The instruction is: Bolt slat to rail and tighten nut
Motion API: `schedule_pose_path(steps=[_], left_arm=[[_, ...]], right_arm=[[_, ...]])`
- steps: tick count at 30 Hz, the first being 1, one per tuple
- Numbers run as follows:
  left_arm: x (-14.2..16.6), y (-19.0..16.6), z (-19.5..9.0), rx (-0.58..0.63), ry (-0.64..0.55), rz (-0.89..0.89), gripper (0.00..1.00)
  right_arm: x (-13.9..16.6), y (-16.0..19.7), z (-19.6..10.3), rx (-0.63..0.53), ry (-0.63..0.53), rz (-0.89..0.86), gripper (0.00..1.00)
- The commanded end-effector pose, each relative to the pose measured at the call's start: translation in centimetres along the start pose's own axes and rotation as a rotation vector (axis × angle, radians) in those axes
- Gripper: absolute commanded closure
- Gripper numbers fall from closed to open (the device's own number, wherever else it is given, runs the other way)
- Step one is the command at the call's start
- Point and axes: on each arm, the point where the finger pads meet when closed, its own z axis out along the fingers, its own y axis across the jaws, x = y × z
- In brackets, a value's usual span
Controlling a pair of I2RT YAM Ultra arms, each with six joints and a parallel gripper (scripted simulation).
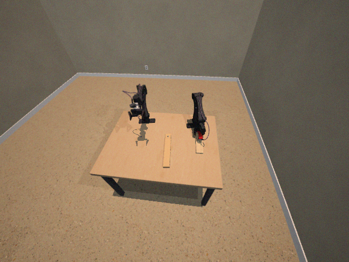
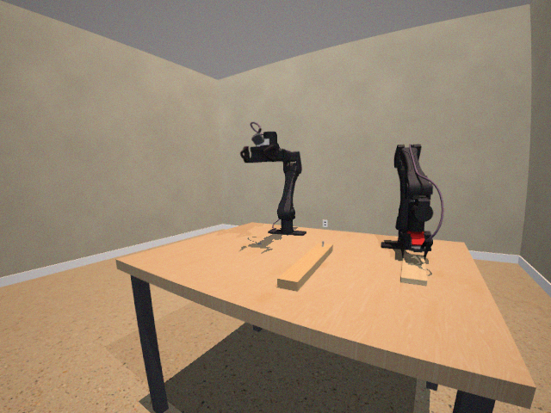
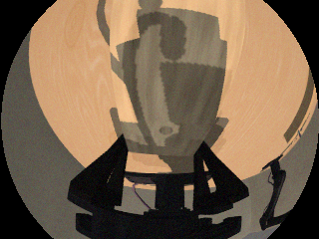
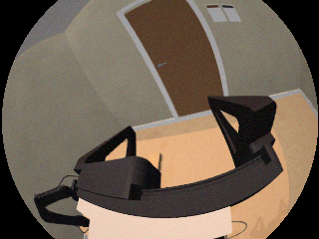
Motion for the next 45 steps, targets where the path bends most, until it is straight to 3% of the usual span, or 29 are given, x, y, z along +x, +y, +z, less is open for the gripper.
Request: schedule_pose_path(steps=[1, 18, 45], left_arm=[[-0.2, 0.0, -0.1, -0.001, -0.007, 0.0, 0.28], [-0.2, 0.0, -0.1, -0.001, -0.007, 0.0, 0.28], [-0.5, 0.1, -3.4, -0.002, -0.007, 0.001, 0.28]], right_arm=[[-1.6, -0.1, -0.4, 0.007, -0.049, 0.003, 0.0], [-1.6, -0.1, -0.4, 0.007, -0.049, 0.003, 0.0], [-1.6, -0.1, -0.4, 0.007, -0.049, 0.003, 0.0]])
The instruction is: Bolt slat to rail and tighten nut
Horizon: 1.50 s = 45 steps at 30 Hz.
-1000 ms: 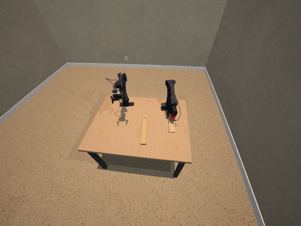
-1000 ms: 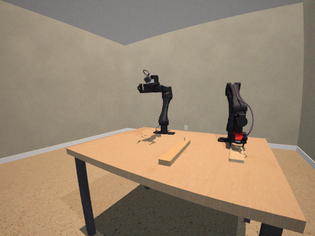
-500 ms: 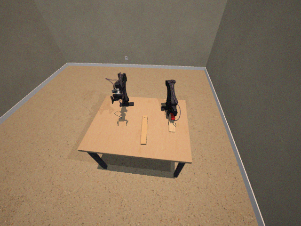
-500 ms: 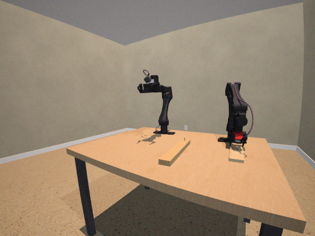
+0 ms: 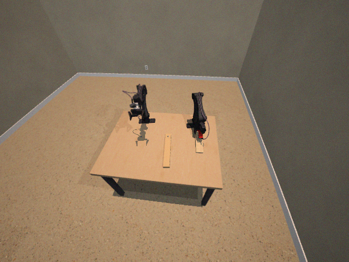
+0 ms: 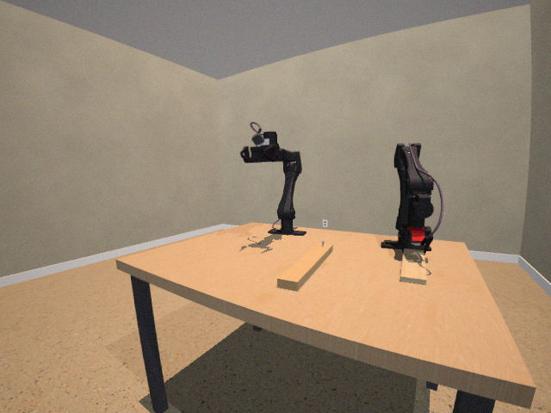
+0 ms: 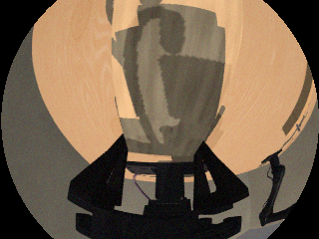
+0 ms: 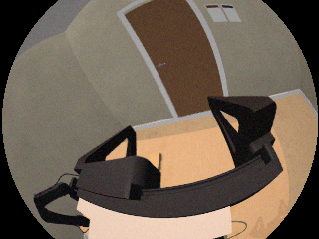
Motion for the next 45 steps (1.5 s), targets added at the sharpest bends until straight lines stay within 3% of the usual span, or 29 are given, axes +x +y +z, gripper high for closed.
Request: schedule_pose_path(steps=[1, 34, 45], left_arm=[[-1.0, 0.2, -1.9, -0.012, -0.056, 0.001, 0.28], [-0.5, 0.1, -5.7, -0.018, -0.061, 0.003, 0.28], [-0.9, 0.1, -5.8, -0.019, -0.075, 0.003, 0.28]], right_arm=[[-1.6, -0.1, -0.4, 0.007, -0.049, 0.003, 0.0], [-1.6, -0.1, -0.4, 0.007, -0.049, 0.003, 0.0], [-1.6, -0.1, -0.4, 0.007, -0.049, 0.003, 0.0]])
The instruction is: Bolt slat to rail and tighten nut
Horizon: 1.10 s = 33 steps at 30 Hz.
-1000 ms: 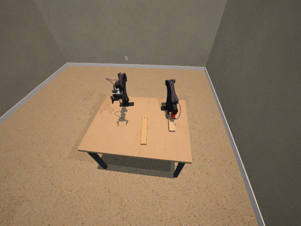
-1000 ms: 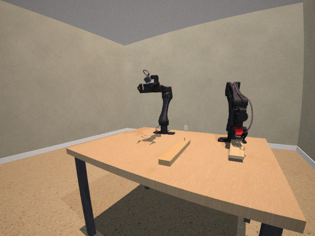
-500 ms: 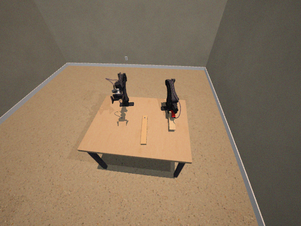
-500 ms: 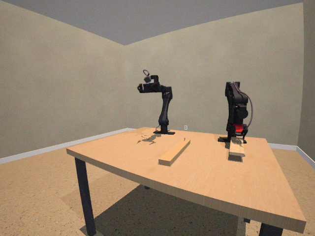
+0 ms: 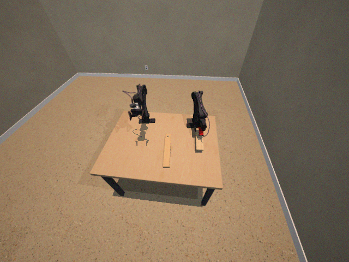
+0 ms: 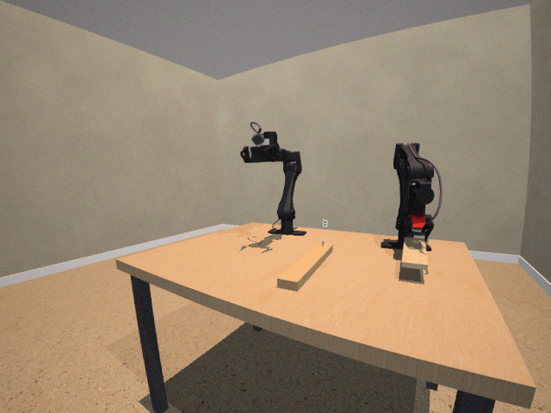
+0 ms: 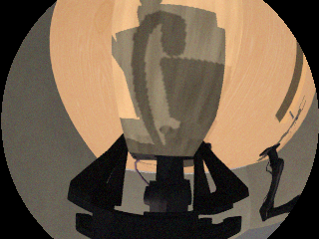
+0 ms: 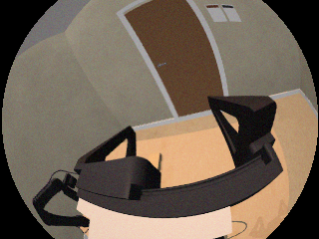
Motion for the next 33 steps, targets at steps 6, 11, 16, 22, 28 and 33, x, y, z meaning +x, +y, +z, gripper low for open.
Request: schedule_pose_path(steps=[6, 11, 16, 22, 28, 33], left_arm=[[-0.9, 0.1, -1.0, -0.011, -0.052, 0.001, 0.28], [-0.9, 0.1, -1.0, -0.011, -0.052, 0.001, 0.28], [-1.8, -0.4, -1.5, -0.013, -0.063, -0.001, 0.28], [-3.8, -2.4, -2.2, -0.011, -0.064, -0.006, 0.28], [-5.3, -4.4, -2.6, -0.009, -0.064, -0.01, 0.28], [-6.3, -6.1, -2.9, -0.007, -0.064, -0.013, 0.28]], right_arm=[[-1.6, -0.1, -0.4, 0.007, -0.049, 0.003, 0.0], [-1.6, -0.1, -0.4, 0.007, -0.049, 0.003, 0.0], [-1.6, -0.1, -0.4, 0.007, -0.049, 0.003, 0.0], [-1.6, -0.1, -0.4, 0.007, -0.049, 0.003, 0.0], [-1.6, -0.1, -0.4, 0.007, -0.049, 0.003, 0.0], [-1.6, -0.1, -0.4, 0.007, -0.049, 0.003, 0.0]])
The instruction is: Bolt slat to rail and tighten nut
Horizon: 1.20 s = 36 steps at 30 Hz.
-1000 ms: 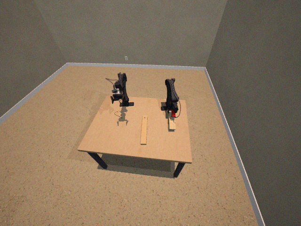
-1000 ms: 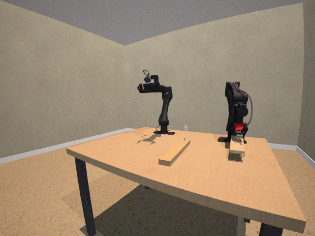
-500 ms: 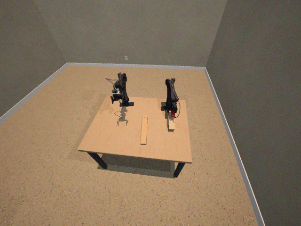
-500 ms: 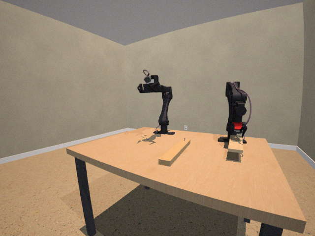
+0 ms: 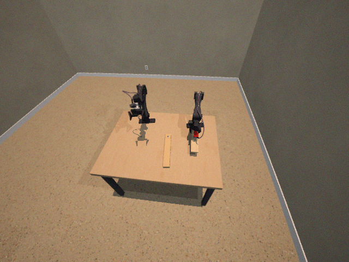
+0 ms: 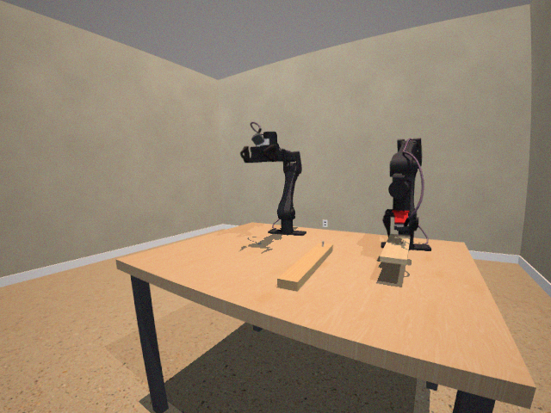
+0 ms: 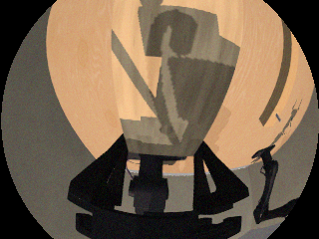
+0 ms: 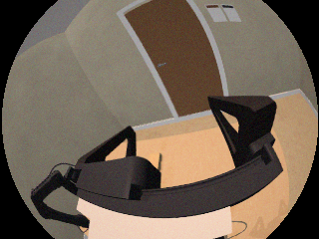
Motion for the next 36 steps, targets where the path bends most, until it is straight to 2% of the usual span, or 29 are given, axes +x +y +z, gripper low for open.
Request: schedule_pose_path(steps=[1, 19, 36], left_arm=[[-2.3, -1.5, -1.0, 0.0, -0.048, -0.044, 0.28], [-4.8, -9.0, -1.4, 0.006, -0.048, -0.055, 0.28], [-4.8, -16.5, -1.1, 0.01, -0.046, -0.064, 0.28]], right_arm=[[-1.6, -0.1, -0.4, 0.007, -0.049, 0.003, 0.0], [-1.6, -0.1, -0.4, 0.007, -0.049, 0.003, 0.0], [-1.6, -0.1, -0.4, 0.007, -0.049, 0.003, 0.0]])
